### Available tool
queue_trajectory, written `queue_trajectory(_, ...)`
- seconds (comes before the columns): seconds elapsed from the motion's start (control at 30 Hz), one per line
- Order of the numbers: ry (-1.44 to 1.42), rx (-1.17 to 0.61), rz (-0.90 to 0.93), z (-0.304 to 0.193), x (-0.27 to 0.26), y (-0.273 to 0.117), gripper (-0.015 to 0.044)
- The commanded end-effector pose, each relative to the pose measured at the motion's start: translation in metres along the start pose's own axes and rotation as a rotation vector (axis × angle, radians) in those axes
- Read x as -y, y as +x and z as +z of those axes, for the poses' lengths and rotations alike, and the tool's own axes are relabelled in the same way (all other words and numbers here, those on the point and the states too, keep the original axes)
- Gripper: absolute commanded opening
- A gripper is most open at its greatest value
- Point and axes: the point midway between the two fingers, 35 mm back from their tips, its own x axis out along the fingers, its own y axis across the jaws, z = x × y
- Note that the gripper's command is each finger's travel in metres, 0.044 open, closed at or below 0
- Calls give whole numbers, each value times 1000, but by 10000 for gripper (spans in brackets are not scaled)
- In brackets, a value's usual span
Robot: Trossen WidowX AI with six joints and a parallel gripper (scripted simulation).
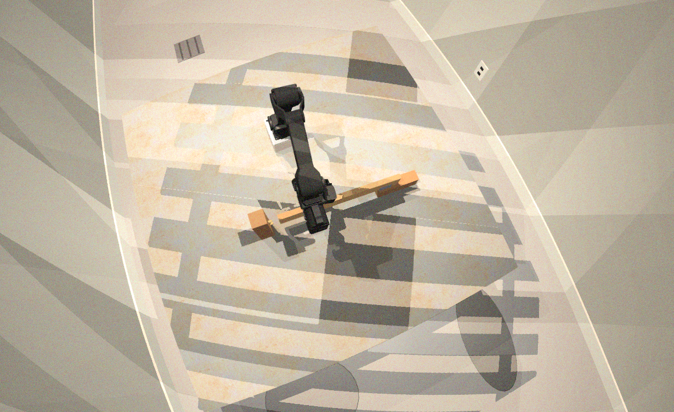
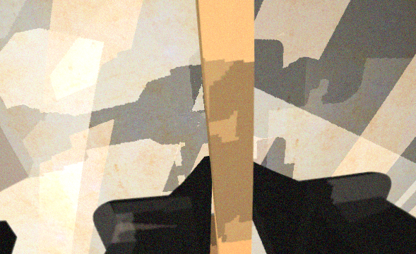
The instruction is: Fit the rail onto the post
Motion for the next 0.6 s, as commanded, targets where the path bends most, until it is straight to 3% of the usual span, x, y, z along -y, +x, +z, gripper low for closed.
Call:
queue_trajectory(0.0,-3,4,-18,0,3,-6,0)
queue_trajectory(0.57,-3,4,-17,1,2,2,0)
